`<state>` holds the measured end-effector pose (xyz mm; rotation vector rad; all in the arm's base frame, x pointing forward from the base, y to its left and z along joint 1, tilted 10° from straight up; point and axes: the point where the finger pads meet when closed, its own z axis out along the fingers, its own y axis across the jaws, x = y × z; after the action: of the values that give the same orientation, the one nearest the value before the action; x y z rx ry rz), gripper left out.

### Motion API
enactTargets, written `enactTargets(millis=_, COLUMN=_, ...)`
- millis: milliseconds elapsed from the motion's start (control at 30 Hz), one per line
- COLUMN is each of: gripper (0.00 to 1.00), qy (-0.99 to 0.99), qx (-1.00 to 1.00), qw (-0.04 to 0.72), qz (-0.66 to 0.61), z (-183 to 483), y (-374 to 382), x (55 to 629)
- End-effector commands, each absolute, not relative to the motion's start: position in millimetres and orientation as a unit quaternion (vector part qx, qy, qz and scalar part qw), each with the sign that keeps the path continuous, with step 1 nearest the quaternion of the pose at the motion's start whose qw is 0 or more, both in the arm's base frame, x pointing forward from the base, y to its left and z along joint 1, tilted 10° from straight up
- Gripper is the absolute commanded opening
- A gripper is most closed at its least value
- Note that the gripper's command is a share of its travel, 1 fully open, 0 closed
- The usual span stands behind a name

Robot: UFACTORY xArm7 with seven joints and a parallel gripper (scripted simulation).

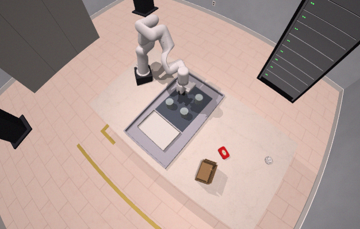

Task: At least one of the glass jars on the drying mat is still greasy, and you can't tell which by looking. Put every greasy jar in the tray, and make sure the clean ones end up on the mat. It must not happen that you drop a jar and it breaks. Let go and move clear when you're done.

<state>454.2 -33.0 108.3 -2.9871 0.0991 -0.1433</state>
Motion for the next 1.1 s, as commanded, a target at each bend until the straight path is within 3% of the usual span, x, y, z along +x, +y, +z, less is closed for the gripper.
enactTargets(millis=0, gripper=0.0, qy=0.035, qx=-0.996, qw=0.072, qz=-0.05, z=116.7, y=6.2, x=460.8)
enactTargets(millis=433, gripper=0.0, qy=0.035, qx=-0.996, qw=0.072, qz=-0.05, z=126.3, y=69.2, x=467.9)
enactTargets(millis=1067, gripper=0.0, qy=0.035, qx=-0.996, qw=0.072, qz=-0.05, z=51.1, y=79.8, x=475.8)
